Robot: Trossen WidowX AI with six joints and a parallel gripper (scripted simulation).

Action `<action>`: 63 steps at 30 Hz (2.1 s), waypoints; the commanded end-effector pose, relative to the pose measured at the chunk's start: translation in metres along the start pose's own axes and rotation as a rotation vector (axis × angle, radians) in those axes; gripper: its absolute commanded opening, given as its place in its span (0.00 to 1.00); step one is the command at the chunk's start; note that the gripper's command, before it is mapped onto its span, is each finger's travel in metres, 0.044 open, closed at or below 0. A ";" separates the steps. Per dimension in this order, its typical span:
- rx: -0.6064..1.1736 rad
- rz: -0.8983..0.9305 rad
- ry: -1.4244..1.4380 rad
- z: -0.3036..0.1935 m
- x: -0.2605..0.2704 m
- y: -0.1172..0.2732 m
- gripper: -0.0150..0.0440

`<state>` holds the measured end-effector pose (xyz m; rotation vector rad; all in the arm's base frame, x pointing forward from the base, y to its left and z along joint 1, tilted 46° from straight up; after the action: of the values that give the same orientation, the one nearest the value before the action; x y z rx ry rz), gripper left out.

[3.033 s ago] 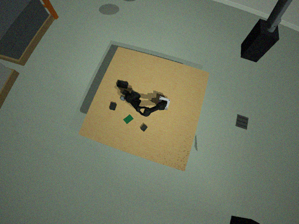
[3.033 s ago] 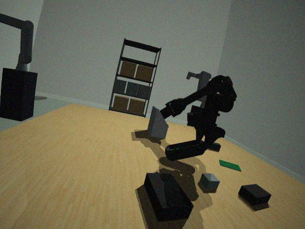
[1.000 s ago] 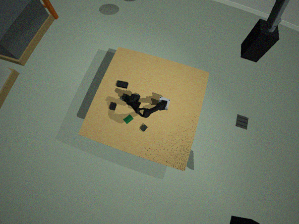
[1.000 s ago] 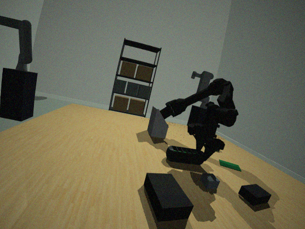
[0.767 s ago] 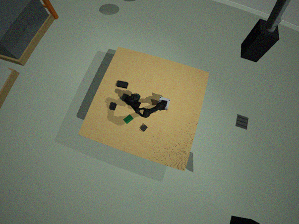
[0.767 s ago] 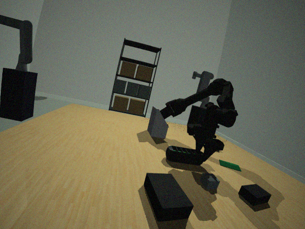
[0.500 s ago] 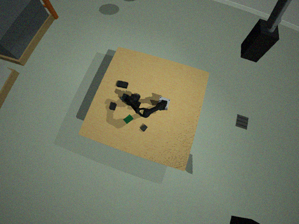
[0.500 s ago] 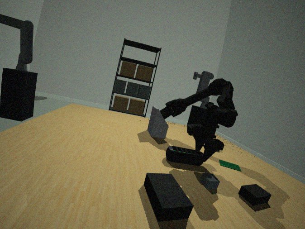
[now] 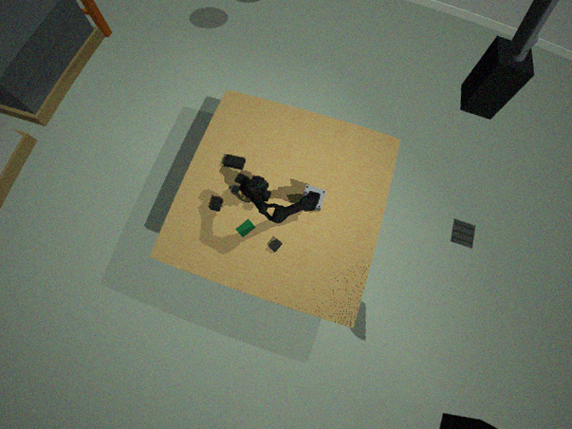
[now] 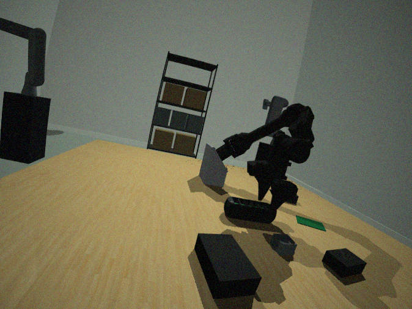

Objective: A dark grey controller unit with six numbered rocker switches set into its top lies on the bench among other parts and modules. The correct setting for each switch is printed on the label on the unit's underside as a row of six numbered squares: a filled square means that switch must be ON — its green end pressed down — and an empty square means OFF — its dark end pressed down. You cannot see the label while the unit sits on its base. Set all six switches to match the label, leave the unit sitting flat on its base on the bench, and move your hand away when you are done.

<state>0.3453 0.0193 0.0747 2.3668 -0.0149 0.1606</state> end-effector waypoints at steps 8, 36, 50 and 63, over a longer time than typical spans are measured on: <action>-0.005 0.009 -0.015 0.037 -0.011 0.025 1.00; -0.003 0.011 -0.021 0.036 -0.011 0.075 0.82; -0.003 0.011 -0.021 0.036 -0.011 0.075 0.25; 0.001 0.014 -0.027 0.035 -0.010 0.075 0.39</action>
<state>0.3348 -0.0592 0.1000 2.3708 -0.0451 0.1354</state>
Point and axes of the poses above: the point midway between the two fingers, 35 mm back from their tips, its own y axis back along the fingers, its own x axis across the jaws, z = x × y, the point moved 5 cm from there along y, back along the fingers, and after that the axes turned 14 degrees about y, right-handed, at the moved point
